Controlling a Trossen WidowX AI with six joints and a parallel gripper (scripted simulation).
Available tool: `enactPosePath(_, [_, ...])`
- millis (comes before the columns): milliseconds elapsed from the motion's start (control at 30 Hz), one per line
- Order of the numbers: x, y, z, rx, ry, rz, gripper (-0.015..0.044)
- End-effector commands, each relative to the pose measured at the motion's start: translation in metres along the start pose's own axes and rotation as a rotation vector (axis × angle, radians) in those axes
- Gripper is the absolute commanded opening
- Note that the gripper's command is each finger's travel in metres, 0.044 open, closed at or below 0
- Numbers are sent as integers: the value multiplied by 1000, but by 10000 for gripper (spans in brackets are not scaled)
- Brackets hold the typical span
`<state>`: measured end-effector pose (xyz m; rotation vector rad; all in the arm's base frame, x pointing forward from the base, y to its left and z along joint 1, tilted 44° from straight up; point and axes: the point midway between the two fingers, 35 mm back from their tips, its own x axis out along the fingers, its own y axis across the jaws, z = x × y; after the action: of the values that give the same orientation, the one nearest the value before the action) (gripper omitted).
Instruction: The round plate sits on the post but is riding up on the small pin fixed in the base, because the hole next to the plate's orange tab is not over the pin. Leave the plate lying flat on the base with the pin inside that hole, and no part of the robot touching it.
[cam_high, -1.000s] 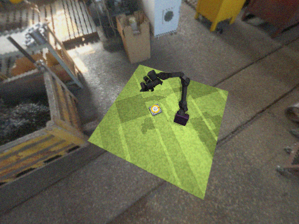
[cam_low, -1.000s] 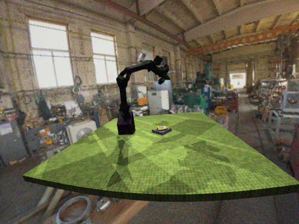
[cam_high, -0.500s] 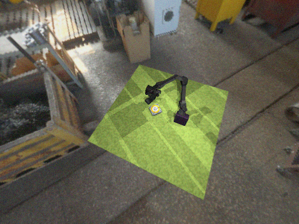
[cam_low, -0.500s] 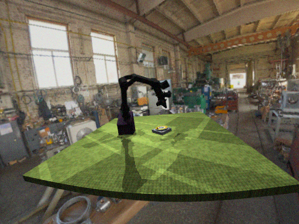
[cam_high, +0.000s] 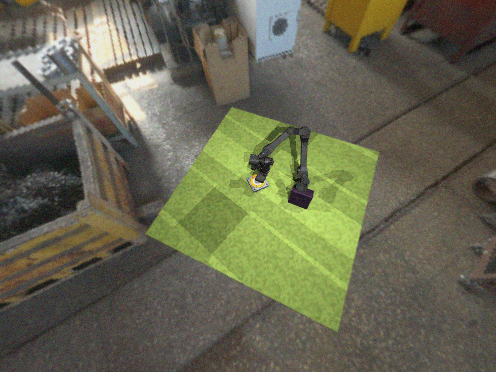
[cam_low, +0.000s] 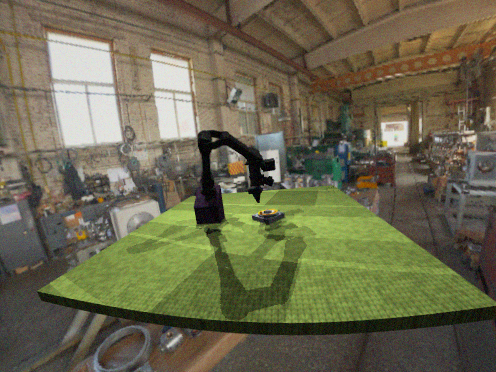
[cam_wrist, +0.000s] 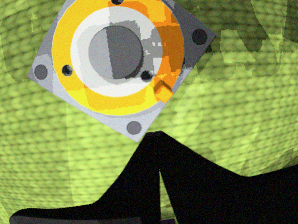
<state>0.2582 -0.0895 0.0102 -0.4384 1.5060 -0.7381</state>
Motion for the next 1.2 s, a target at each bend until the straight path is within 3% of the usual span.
enactPosePath(0, [7,-2,-5,-15,13,-9,0])
enactPosePath(333, [51,-3,-6,-15,14,-12,0])
enactPosePath(1167, [53,-25,13,-14,13,-13,0])
